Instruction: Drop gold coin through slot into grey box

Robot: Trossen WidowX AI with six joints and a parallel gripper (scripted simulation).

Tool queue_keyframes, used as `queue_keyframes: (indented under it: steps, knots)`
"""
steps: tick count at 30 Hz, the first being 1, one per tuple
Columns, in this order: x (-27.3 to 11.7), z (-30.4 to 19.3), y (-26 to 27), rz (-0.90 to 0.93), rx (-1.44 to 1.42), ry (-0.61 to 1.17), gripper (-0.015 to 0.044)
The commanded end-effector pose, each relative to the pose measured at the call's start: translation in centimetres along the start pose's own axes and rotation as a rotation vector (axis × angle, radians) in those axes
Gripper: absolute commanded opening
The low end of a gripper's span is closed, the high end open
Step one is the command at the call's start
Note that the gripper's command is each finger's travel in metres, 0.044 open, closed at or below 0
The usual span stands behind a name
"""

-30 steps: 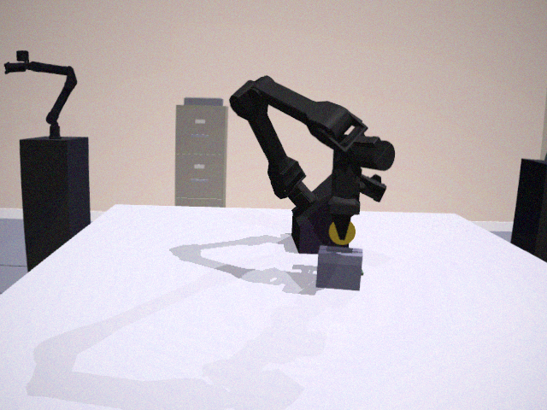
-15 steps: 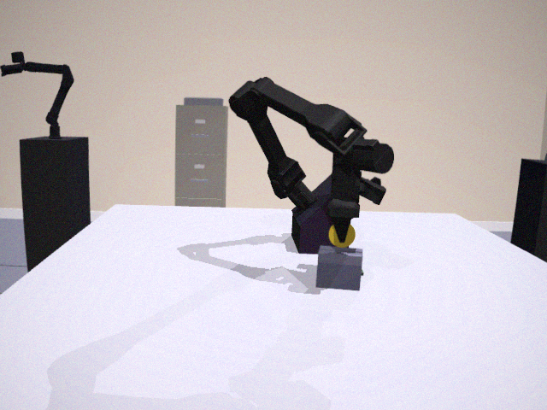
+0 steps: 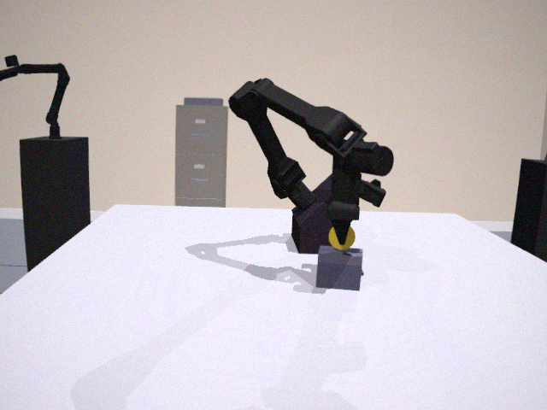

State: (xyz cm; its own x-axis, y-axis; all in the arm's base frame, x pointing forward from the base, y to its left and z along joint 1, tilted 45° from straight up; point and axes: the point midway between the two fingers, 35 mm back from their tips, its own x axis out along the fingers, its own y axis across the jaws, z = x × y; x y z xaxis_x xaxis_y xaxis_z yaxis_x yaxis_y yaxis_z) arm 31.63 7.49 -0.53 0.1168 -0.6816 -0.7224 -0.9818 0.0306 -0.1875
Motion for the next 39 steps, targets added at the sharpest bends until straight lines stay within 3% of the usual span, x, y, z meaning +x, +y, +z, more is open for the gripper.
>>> queue_keyframes:
  steps: [1, 7, 16, 24, 27, 39]
  knots:
    - [0.3, 0.0, 0.0, 0.002, -0.006, 0.005, 0.0000]
    - [0.0, 0.0, 0.0, 0.000, 0.000, 0.000, 0.0157]
    - [0.0, 0.0, 0.0, 0.000, 0.000, 0.000, 0.0161]
    - [-2.0, 0.0, 0.0, 0.000, -0.001, 0.000, 0.0371]
    - [-5.1, -0.1, 0.2, 0.001, -0.006, 0.004, 0.0440]
    - [-6.1, -0.1, 0.3, 0.001, -0.008, 0.006, 0.0440]
